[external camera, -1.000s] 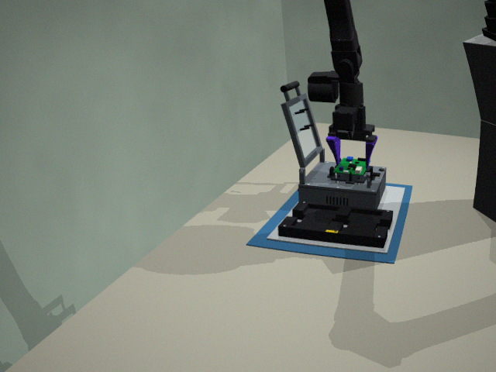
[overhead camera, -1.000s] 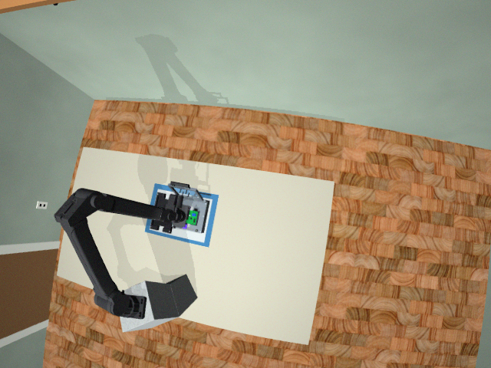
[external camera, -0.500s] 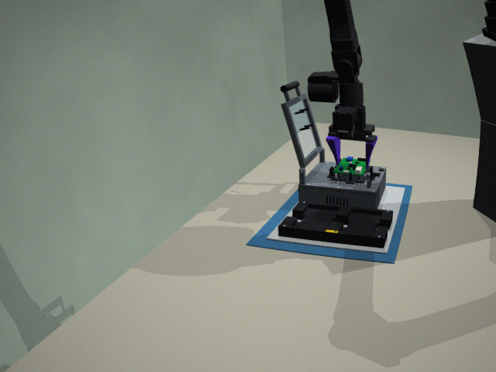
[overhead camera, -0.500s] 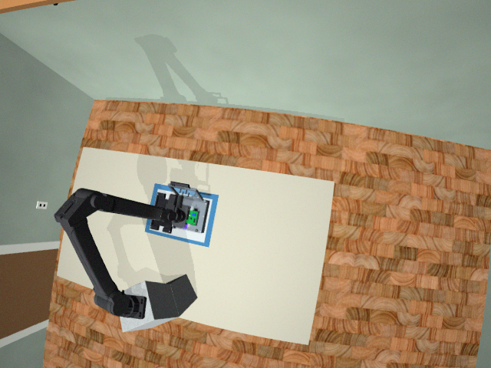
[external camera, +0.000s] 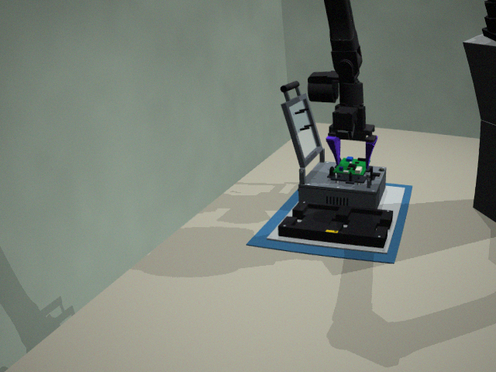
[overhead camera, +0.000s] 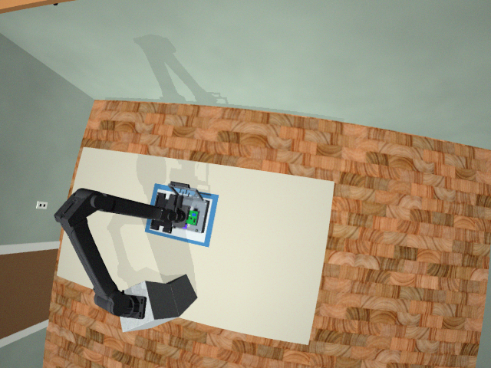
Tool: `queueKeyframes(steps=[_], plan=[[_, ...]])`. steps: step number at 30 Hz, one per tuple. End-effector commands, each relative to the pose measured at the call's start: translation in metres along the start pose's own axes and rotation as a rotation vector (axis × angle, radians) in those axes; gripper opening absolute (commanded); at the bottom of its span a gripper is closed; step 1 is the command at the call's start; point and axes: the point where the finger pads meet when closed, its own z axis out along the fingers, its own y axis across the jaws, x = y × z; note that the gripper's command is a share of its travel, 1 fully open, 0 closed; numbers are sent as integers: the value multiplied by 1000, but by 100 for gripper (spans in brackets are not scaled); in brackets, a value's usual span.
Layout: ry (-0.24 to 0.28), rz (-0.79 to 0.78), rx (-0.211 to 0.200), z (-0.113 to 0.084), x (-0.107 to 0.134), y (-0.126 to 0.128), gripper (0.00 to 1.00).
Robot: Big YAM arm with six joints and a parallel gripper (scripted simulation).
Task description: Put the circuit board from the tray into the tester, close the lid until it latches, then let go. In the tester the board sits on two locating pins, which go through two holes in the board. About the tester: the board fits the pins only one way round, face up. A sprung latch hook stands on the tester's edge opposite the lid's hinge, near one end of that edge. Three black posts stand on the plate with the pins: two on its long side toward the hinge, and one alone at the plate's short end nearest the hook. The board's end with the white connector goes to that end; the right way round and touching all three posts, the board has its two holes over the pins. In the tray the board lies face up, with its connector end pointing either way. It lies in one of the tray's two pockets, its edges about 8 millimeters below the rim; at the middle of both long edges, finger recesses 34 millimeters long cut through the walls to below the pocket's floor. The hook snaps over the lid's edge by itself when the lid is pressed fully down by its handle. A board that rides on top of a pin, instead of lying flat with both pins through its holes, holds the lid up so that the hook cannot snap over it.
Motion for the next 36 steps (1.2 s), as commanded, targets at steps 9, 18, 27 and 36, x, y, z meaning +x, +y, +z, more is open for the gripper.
queueKeyframes(steps=[9, 18, 27, 36], plan=[[-1, -2, -1, 1, -4, 3, 72], [-1, -2, 2, 1, -4, 2, 72], [-1, -3, 3, 1, -4, 1, 72], [-1, -3, 3, 1, -4, 1, 72]])
